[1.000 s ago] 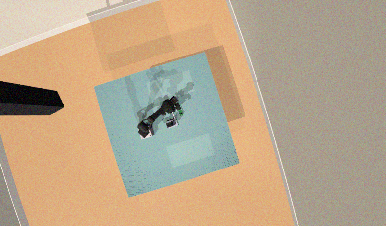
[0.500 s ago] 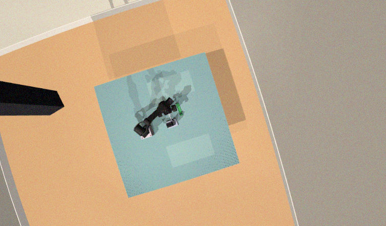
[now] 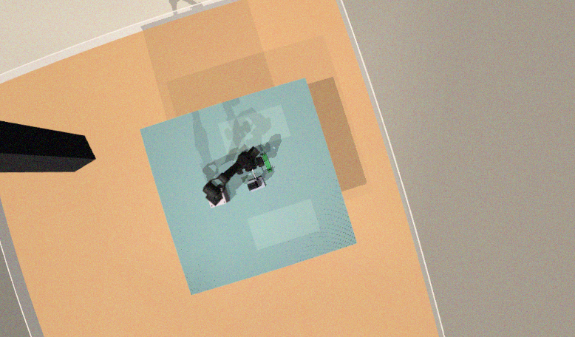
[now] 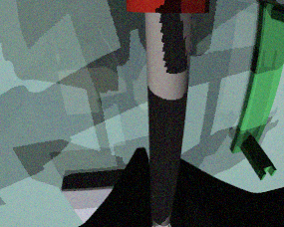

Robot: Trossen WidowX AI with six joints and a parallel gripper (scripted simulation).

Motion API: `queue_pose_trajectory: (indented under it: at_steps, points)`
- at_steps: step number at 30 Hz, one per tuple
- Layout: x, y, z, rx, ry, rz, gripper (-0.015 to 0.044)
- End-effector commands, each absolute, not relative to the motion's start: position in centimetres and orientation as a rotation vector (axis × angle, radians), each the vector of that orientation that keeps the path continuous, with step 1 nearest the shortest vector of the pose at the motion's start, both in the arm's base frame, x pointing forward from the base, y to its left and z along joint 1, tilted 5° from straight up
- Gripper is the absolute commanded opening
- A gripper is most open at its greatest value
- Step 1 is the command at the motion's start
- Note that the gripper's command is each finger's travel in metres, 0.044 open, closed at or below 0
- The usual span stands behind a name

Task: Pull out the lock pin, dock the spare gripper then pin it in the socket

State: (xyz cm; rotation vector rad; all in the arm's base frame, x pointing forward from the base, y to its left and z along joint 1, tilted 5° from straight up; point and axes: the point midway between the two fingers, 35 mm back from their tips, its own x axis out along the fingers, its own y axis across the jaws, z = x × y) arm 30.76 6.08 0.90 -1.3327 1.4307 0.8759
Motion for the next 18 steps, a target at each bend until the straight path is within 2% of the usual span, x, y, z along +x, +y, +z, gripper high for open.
queue_pose_trajectory:
  at_steps: [1,18]
  points:
    - [30.8,5.9,0.8,-1.333,1.429,0.880,0.0000]
    - [30.6,4.7,0.9,-1.335,1.427,0.878,0.0000]
